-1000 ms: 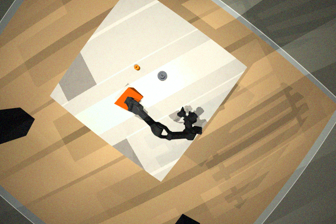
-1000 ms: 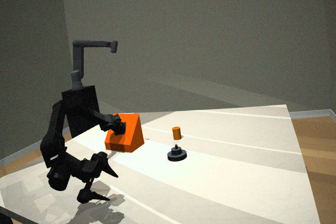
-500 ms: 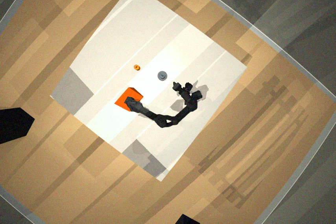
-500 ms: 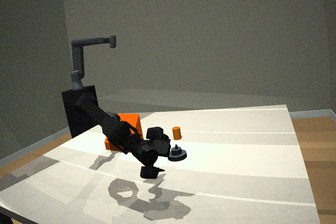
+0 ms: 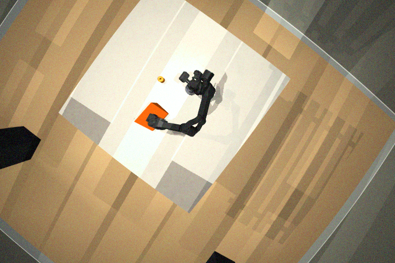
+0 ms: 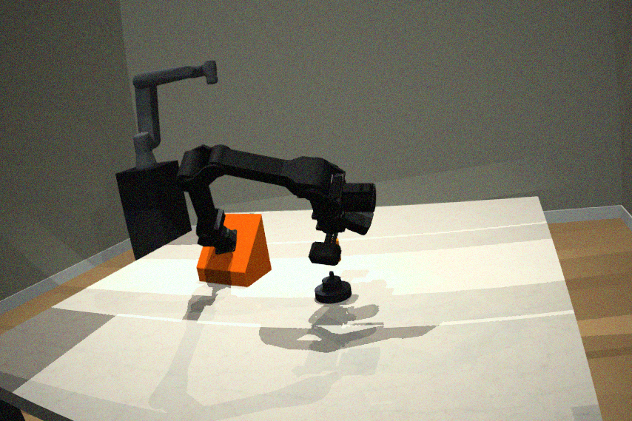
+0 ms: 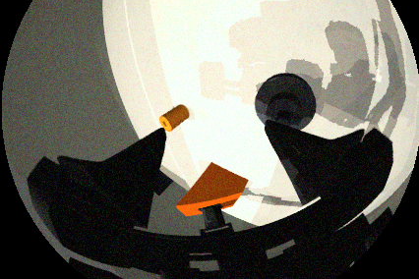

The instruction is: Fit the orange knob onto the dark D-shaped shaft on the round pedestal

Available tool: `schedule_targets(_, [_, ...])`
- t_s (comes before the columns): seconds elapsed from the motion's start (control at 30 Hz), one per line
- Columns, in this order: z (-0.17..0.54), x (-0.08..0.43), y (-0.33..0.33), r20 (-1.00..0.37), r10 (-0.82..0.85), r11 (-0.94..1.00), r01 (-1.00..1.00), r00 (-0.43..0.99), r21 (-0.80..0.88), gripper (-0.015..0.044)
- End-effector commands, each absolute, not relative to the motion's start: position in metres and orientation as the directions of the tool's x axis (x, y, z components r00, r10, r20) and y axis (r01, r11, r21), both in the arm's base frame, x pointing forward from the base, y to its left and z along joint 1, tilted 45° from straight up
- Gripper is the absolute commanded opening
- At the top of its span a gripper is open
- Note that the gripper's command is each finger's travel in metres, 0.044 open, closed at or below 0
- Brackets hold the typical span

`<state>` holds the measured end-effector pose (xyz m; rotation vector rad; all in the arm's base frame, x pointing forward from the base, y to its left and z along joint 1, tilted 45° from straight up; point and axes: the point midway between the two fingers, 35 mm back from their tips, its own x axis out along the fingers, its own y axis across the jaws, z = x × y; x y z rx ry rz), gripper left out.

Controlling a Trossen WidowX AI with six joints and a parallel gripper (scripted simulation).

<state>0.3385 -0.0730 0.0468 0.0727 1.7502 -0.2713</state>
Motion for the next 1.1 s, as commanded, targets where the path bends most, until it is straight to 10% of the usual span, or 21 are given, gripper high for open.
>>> schedule_targets(0.0, [0.011, 0.326, -0.02, -0.926, -0.246, 0.942, 0.155, -0.286, -0.298, 0.044])
schedule_targets(0.4, [-0.055, 0.269, 0.089, -0.72, -0.678, 0.723, 0.039, -0.15, -0.689, 0.044])
schedule_targets(1.07, [-0.091, 0.263, 0.057, -0.715, -0.684, 0.718, 0.039, -0.143, -0.695, 0.044])
